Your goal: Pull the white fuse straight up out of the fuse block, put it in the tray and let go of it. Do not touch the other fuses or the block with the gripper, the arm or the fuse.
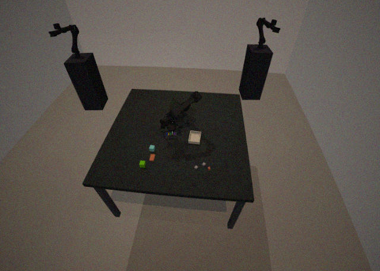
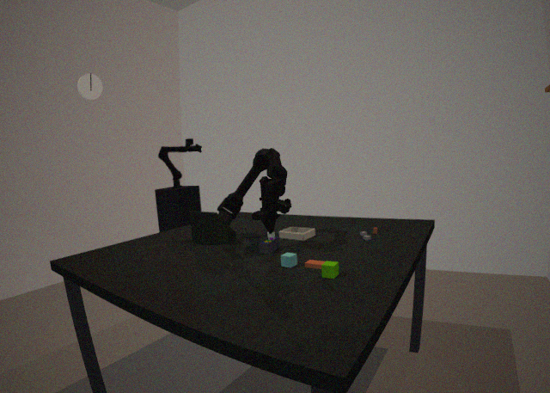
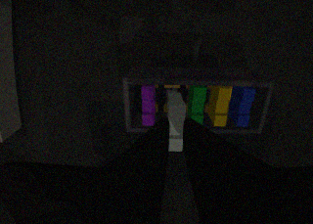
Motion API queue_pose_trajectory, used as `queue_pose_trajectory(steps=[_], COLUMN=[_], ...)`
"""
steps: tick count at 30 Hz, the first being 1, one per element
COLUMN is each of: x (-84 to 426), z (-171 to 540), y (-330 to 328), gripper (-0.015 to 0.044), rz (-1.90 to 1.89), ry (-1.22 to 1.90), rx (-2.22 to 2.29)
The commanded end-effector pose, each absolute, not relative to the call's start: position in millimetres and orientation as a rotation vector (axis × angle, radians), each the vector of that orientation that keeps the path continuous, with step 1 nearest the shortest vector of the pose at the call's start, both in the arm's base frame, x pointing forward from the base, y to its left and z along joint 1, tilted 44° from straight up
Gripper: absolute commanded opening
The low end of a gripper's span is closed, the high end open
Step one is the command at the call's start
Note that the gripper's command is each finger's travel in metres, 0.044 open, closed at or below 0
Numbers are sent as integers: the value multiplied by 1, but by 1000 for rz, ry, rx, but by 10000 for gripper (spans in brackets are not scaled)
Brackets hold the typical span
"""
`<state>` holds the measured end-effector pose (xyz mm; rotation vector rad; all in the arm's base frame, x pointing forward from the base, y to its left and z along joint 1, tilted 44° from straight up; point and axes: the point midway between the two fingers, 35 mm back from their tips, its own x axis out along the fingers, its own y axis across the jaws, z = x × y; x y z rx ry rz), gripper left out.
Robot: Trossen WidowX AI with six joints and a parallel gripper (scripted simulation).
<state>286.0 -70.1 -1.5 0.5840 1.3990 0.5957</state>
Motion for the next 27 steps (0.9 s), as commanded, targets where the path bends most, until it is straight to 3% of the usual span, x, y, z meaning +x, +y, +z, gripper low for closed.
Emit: queue_pose_trajectory(steps=[1,27], x=[287,284], z=[0,18], y=[-73,-90], gripper=[0,0], rz=[595,595], ry=[1399,1399], rx=[574,575])
